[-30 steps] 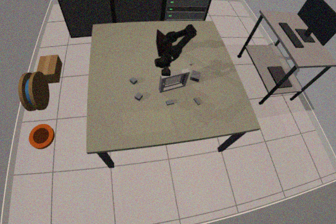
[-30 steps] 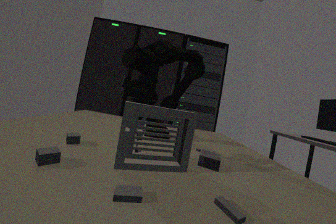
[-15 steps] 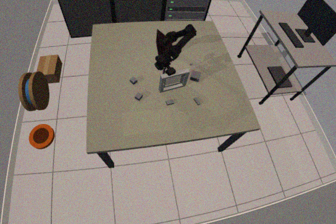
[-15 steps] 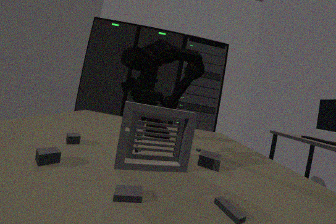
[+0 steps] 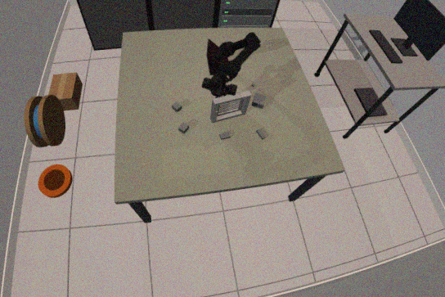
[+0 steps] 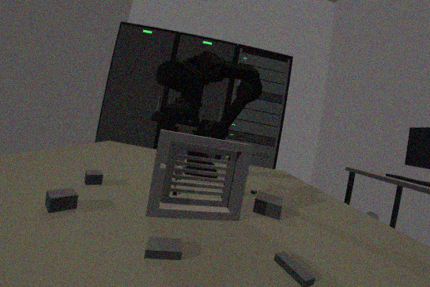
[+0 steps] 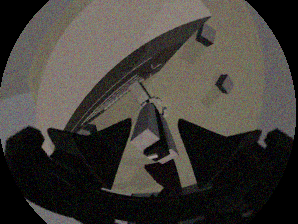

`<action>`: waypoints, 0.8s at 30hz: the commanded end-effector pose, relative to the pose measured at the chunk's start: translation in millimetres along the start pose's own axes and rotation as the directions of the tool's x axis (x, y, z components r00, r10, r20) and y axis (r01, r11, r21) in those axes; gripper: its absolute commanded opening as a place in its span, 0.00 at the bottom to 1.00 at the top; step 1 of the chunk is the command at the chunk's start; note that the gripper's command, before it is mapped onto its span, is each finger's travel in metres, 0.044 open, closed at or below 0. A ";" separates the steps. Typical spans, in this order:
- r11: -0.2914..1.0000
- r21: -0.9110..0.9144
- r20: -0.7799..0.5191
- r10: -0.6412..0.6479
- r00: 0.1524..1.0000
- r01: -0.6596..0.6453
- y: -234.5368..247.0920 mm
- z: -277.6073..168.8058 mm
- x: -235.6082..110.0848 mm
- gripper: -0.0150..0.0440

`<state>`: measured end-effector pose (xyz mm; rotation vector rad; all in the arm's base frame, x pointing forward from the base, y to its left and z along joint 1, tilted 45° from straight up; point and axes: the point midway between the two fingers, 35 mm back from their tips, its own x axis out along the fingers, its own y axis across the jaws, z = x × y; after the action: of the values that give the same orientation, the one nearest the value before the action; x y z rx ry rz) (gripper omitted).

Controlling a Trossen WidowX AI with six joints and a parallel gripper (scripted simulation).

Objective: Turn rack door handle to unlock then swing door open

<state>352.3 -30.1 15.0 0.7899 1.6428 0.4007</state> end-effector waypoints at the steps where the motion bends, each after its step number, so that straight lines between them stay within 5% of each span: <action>1: 0.983 -0.181 -0.001 0.001 1.000 -0.002 -0.3 -0.5 0.9 0.76; 12: 0.745 -0.667 0.001 0.000 1.000 0.001 -0.3 -0.1 0.7 0.76; 24: 0.244 -0.970 0.003 0.002 1.000 0.002 0.2 0.2 0.3 0.76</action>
<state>352.5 -30.1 14.6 -0.1174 1.0958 1.2079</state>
